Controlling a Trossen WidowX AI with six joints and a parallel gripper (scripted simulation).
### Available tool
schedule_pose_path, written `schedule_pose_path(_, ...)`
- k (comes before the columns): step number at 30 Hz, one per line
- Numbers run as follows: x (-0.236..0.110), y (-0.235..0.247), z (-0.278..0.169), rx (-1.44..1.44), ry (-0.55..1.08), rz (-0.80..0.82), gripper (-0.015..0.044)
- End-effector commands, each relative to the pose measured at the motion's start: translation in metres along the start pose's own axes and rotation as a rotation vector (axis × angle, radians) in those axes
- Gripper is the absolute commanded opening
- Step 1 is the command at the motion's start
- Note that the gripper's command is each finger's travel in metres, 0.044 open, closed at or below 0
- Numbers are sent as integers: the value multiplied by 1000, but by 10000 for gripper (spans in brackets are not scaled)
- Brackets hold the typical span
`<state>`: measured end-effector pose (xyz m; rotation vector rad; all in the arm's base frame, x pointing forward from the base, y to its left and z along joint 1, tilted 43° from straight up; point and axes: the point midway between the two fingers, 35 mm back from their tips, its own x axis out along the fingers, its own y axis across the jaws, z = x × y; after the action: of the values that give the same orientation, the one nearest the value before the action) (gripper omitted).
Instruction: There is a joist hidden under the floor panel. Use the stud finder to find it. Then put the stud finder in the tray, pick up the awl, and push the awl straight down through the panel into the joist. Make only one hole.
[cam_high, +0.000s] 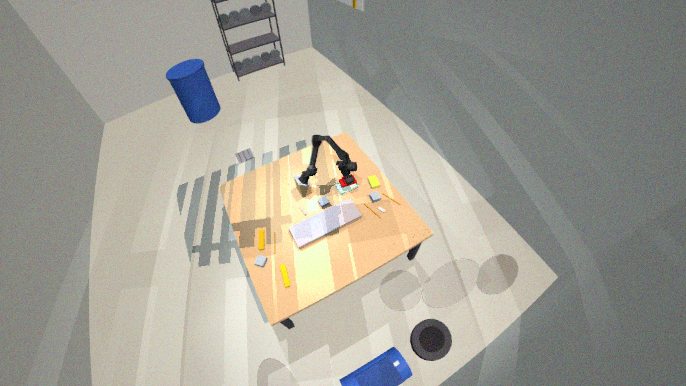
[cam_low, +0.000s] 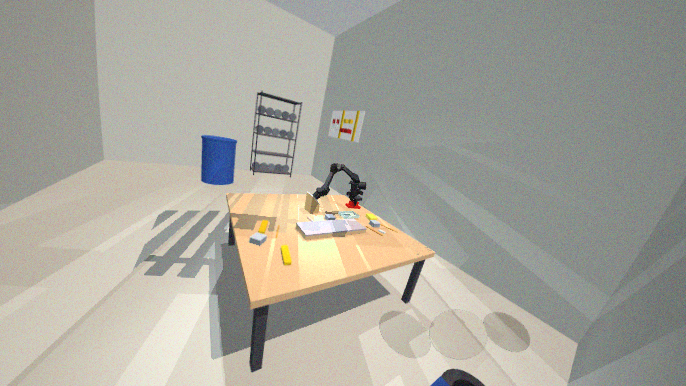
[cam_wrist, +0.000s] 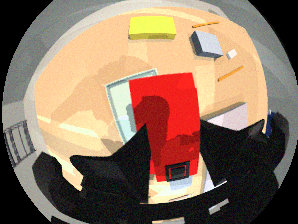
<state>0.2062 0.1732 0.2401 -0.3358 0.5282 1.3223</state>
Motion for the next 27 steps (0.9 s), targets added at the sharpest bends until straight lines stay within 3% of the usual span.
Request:
schedule_pose_path(1, 0, 22, 4, -61, -25, 27, 0)
schedule_pose_path(6, -1, 40, 6, -112, -45, 52, 0)
schedule_pose_path(27, 28, 37, -1, -115, -38, 53, 0)
